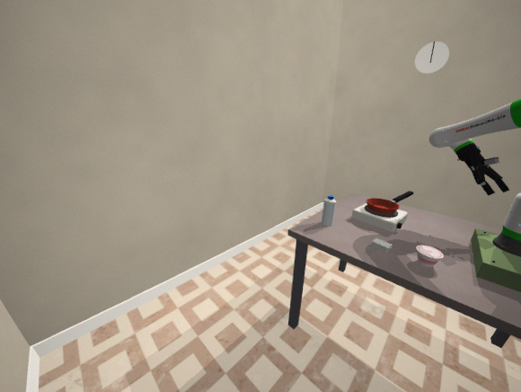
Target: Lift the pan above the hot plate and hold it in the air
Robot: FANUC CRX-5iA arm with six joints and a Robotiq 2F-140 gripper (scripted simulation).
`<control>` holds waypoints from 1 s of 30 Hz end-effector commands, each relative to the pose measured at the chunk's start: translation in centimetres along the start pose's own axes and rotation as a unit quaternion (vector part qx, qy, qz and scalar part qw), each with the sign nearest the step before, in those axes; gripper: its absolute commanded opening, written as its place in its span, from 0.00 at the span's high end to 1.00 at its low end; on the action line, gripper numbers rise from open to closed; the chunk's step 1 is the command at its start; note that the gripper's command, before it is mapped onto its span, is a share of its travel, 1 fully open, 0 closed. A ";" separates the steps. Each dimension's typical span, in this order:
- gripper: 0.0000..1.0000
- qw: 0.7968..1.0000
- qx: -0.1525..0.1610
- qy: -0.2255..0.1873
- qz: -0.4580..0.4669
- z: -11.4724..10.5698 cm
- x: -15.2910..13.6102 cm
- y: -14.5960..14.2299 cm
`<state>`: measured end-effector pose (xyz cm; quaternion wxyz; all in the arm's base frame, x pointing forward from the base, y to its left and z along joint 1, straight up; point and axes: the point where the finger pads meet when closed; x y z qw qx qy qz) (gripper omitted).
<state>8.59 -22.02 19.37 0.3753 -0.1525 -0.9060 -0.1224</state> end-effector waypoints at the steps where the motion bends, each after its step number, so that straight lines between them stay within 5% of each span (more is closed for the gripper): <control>1: 0.00 1.000 0.000 -0.001 0.000 -0.1 0.0 0.0; 17: 0.00 1.000 0.000 -0.001 0.000 -0.1 0.0 0.0; 18: 0.59 1.000 0.000 -0.001 0.000 -0.1 0.0 0.0; 30: 0.59 0.998 -0.005 -0.039 -0.042 -1.6 -2.6 1.1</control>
Point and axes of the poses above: the point where the finger pads meet when closed, its own z axis out along the fingers, its own y axis across the jaws, x = y × z, and after that the axes turned 10 degrees about -z, right-handed
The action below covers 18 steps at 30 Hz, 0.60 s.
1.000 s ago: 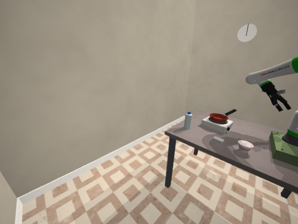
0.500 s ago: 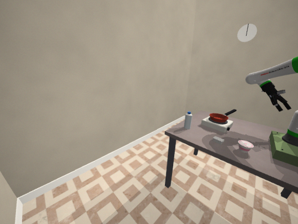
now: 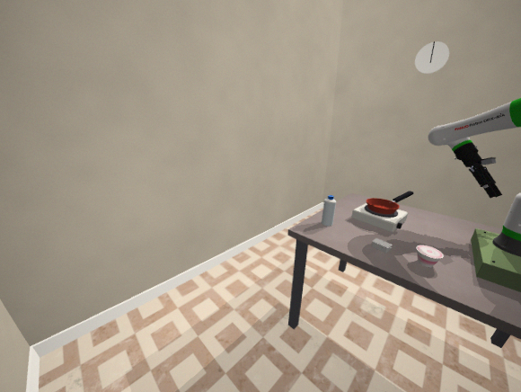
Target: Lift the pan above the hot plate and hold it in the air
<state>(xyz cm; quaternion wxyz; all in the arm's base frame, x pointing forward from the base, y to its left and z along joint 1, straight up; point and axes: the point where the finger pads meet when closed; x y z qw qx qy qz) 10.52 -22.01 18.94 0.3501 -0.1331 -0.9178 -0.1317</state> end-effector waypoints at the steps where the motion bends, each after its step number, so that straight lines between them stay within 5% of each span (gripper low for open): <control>1: 0.59 0.999 -0.003 -0.024 -0.026 -1.0 -1.7 0.6; 6: 0.59 0.996 -0.006 -0.056 -0.063 -2.4 -4.0 1.6; 18: 0.59 0.955 -0.003 -0.196 -0.223 -10.1 -13.1 7.3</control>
Point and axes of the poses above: the point where the finger pads meet when closed, its own z axis out along the fingers, its own y axis across the jaws, x = y × z, and after that the axes turned 10 degrees about -z, right-handed
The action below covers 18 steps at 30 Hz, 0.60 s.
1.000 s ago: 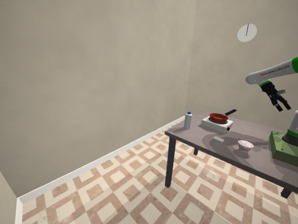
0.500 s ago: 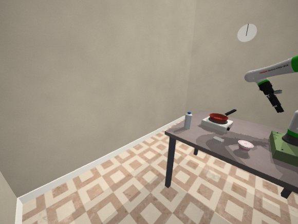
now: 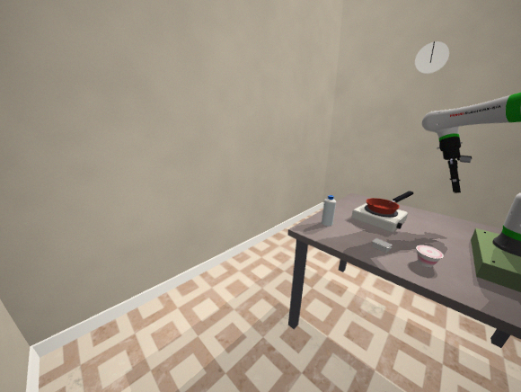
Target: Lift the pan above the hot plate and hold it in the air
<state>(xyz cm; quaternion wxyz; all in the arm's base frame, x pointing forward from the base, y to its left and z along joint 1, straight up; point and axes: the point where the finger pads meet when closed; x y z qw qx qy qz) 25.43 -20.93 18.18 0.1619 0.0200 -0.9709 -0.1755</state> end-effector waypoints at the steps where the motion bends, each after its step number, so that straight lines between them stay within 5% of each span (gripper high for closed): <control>1: 0.59 0.998 0.002 -0.042 -0.050 -1.5 -3.9 0.7; 3: 0.59 0.998 0.002 -0.042 -0.050 -1.5 -3.9 0.7; 18: 0.59 0.945 0.033 -0.205 -0.251 -9.9 -18.1 6.4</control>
Point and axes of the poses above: the point where the finger pads meet when closed, its own z axis out along the fingers, its own y axis across the jaws, x = y × z, and after that the axes turned 10 degrees about -z, right-handed
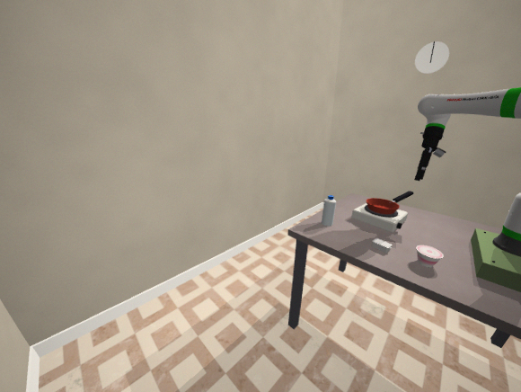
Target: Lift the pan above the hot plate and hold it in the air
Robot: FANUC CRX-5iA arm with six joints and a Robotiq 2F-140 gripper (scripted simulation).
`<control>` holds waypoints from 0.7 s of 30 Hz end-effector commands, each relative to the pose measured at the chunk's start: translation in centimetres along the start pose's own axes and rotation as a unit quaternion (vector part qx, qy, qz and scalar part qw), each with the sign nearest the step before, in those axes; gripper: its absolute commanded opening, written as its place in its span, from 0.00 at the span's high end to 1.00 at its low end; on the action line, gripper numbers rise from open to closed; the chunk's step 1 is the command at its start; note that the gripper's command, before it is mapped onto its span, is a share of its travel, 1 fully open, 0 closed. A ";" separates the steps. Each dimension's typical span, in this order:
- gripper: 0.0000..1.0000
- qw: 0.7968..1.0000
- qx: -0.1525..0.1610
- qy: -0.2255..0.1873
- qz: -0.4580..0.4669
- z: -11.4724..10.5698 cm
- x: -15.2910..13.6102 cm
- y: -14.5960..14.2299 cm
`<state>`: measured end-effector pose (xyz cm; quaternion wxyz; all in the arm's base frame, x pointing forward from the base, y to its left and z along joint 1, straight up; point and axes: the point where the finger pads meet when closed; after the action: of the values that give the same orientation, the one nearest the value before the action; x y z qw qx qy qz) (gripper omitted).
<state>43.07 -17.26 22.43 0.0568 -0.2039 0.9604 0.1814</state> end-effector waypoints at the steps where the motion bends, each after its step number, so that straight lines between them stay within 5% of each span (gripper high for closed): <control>1: 0.59 0.999 0.006 -0.028 -0.035 -0.7 -3.1 -0.2; 10: 0.59 0.984 0.027 -0.110 -0.135 -3.3 -11.6 0.5; 13: 0.59 0.989 -0.007 -0.132 -0.072 -1.6 -7.6 -0.2; 21: 0.59 0.986 -0.045 -0.162 0.002 0.1 -3.5 -0.5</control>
<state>48.75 -15.48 24.33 0.1950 -0.2180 0.9287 0.2278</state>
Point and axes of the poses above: the point where the finger pads meet when closed, its own z axis out along the fingers, its own y axis across the jaws, x = y × z, and after that the axes turned 10 degrees about -z, right-handed
